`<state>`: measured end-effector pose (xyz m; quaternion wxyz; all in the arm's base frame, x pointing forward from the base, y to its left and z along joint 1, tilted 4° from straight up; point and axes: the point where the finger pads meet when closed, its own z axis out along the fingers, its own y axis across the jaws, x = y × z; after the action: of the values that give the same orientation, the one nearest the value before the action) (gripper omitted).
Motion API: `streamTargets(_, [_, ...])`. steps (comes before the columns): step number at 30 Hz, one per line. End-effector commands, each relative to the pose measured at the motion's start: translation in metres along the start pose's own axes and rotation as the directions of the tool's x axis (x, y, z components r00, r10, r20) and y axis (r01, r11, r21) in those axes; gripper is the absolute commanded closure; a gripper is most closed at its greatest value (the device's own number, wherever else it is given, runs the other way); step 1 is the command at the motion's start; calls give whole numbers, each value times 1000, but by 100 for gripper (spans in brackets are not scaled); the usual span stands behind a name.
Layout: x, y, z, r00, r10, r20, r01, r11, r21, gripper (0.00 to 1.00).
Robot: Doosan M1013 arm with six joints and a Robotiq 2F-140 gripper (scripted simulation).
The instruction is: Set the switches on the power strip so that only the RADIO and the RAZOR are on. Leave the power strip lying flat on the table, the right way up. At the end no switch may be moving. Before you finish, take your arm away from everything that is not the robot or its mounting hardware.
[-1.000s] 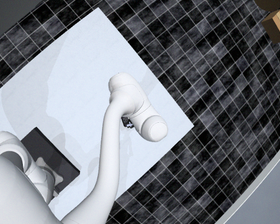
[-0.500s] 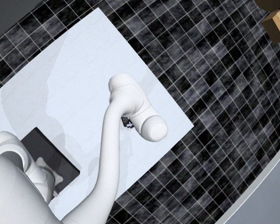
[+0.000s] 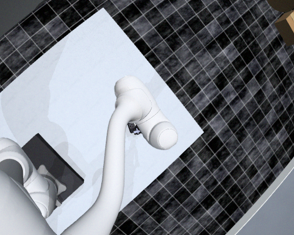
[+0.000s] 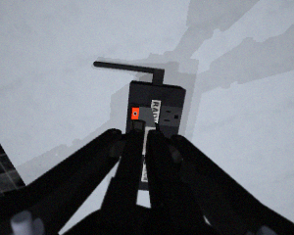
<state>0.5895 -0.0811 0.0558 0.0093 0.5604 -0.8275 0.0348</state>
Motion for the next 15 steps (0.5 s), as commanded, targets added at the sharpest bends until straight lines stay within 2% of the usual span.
streamTargets(1, [0, 0, -10, 1000, 0, 0, 0, 1000, 0, 100])
streamTargets(5, [0, 0, -20, 1000, 0, 0, 0, 1000, 0, 100])
streamTargets(15, [0, 0, -24, 1000, 0, 0, 0, 1000, 0, 100])
